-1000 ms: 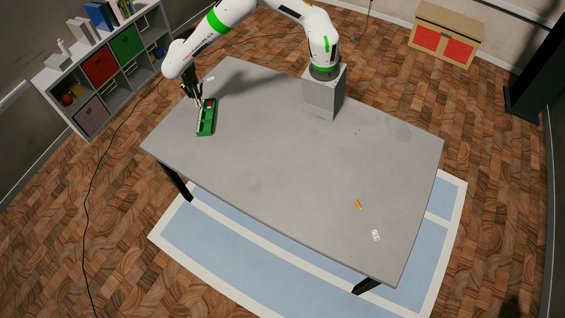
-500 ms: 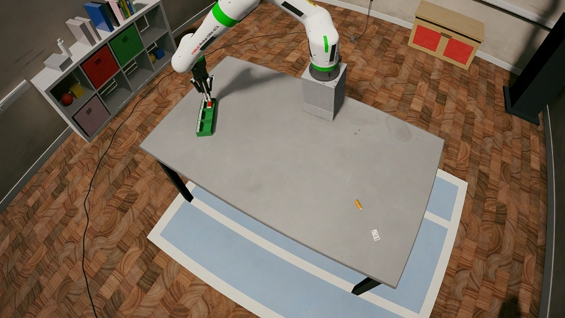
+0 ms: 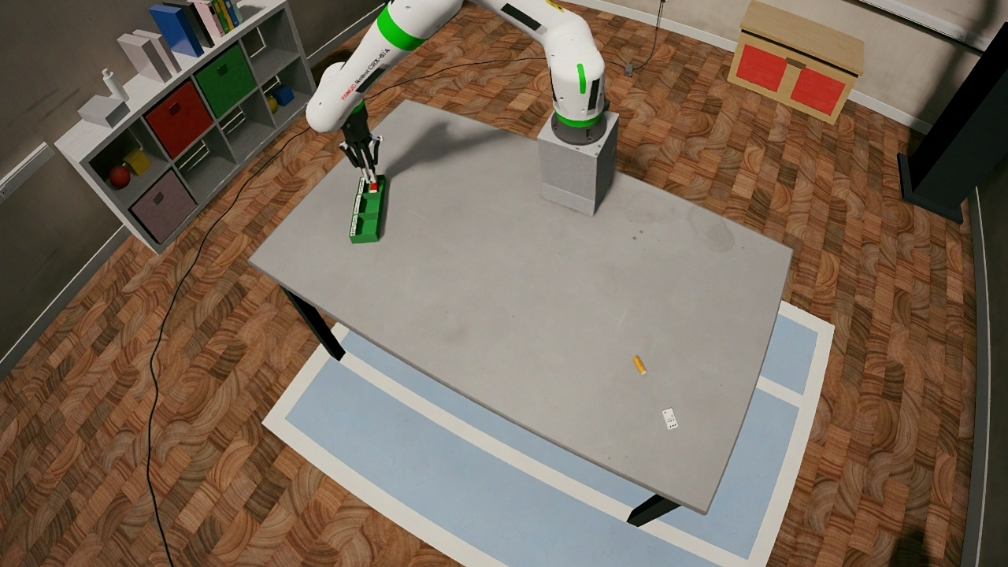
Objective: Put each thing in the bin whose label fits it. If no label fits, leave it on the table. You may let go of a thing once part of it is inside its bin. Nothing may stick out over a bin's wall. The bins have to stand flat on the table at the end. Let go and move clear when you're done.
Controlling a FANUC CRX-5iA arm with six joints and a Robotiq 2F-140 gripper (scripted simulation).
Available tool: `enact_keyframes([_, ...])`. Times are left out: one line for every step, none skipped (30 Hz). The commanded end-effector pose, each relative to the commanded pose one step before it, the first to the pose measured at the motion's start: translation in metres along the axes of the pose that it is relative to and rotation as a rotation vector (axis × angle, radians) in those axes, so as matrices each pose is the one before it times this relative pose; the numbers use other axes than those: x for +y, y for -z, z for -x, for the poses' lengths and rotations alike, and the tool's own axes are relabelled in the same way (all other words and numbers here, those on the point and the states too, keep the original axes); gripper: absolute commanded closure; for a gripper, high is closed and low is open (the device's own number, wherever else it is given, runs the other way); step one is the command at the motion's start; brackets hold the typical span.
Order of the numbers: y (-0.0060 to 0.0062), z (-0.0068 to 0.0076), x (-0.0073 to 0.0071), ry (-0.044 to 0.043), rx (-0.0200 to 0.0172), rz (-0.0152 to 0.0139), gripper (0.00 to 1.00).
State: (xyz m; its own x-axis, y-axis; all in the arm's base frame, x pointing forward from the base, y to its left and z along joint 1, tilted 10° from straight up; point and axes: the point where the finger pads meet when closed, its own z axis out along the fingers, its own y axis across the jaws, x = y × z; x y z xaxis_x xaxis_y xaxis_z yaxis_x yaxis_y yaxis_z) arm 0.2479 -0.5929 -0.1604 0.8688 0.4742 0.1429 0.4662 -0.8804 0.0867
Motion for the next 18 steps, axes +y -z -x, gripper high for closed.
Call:
enact_keyframes([-0.00146,0.00011,0.00029,-0.00001,-0.00021,0.00045,0.85])
enact_keyframes([-0.002,0.0,0.0,0.0,0.0,0.0,0.85])
enact_keyframes([-0.002,0.0,0.0,0.0,0.0,0.0,0.85])
enact_keyframes([-0.002,0.0,0.0,0.0,0.0,0.0,0.85])
enact_keyframes([-0.002,0.0,0.0,0.0,0.0,0.0,0.85])
enact_keyframes([-0.002,0.0,0.0,0.0,0.0,0.0,0.85])
enact_keyframes([-0.002,0.0,0.0,0.0,0.0,0.0,0.85])
enact_keyframes([-0.002,0.0,0.0,0.0,0.0,0.0,0.85])
enact_keyframes([-0.002,0.0,0.0,0.0,0.0,0.0,0.85])
enact_keyframes([-0.002,0.0,0.0,0.0,0.0,0.0,0.85])
enact_keyframes([-0.002,0.0,0.0,0.0,0.0,0.0,0.85])
enact_keyframes([-0.0014,-0.00006,0.00009,0.0,0.0,0.0,0.85])
enact_keyframes([0.0,-0.00006,0.00009,0.0,0.0,0.0,0.85])
enact_keyframes([0.0,-0.00005,0.00008,0.0,0.0,0.0,0.85])
enact_keyframes([0.0,-0.00005,0.00007,0.0,0.0,0.0,0.85])
enact_keyframes([0.0,-0.00004,0.00006,0.0,0.0,0.0,0.85])
enact_keyframes([0.0,0.0,0.0,0.0,0.0,0.0,0.85])
enact_keyframes([0.0,0.0,0.0,0.0,0.0,0.0,0.85])
